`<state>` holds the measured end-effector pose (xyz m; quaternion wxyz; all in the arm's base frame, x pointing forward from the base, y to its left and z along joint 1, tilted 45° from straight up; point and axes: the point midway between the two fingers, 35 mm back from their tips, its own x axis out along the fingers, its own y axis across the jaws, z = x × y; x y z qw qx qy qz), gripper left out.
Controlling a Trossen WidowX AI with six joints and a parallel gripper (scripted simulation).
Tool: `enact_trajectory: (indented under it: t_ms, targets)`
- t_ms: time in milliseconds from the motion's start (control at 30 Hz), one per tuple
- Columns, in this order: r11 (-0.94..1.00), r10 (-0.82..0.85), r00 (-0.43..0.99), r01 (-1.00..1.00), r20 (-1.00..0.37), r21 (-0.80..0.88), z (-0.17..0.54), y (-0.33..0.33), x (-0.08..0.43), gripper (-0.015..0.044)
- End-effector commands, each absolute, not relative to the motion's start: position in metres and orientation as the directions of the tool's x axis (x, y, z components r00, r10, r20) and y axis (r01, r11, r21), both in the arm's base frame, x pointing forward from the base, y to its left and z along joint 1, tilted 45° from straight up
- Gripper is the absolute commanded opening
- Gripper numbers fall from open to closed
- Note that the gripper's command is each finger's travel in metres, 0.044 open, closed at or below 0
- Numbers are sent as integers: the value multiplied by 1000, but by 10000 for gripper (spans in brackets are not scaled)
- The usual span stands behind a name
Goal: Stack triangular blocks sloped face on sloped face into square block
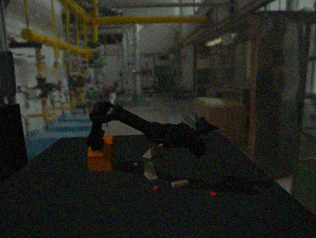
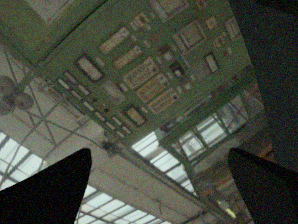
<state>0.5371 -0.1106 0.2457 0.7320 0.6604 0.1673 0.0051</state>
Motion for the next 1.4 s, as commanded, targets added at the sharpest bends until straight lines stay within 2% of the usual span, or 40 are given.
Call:
enact_trajectory:
  t_ms: [0, 133, 367, 567, 733, 933, 1100, 1367]
  targets:
    - [127, 229, 943, 218, -242, 968, 244, -110, 537, 426]
    - [128, 232, 912, 316, -338, 940, 213, -93, 543, 440]
    - [187, 234, 731, 613, -641, 767, 112, -36, 540, 440]
    - [292, 188, 462, 816, -867, 499, 28, 14, 508, 440]
    - [421, 83, 177, 885, -981, 196, -31, 49, 459, 440]
    - [569, -149, -163, 793, -975, -219, -78, 76, 387, 440]
    - [620, -437, -373, 535, -819, -574, -92, 84, 324, 440]
    - [617, -479, -389, 489, -787, -617, -92, 85, 316, 440]
